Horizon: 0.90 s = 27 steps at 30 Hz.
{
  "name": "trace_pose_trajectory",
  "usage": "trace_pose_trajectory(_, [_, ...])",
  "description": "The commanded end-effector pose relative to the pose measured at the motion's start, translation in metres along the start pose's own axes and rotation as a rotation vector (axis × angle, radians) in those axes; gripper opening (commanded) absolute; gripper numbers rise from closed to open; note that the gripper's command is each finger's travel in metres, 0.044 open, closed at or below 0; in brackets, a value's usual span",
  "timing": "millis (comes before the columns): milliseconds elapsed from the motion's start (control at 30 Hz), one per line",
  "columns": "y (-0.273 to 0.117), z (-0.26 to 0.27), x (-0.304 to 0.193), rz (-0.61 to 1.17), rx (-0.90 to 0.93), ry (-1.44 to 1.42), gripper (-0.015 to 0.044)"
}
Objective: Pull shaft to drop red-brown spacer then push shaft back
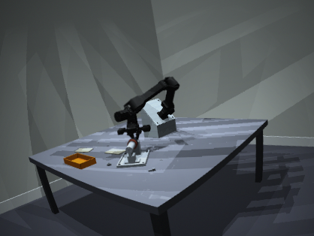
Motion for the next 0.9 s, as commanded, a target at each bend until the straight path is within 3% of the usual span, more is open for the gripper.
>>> trace_pose_trajectory(0, [0.0,-0.0008,-0.0023,0.002,-0.001,0.0,0.0])
trace_pose_trajectory(867, [0.0,-0.0015,-0.0057,0.002,-0.001,0.0,0.0])
Point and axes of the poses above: the point midway between the two fingers, 35 mm back from their tips, its own y axis out along the fingers, its own z axis across the jaws, x = y × z, the point moved 4 cm from there along -y, back along the fingers, and after that the axes turned 11 degrees about y, right-handed, at the moved point
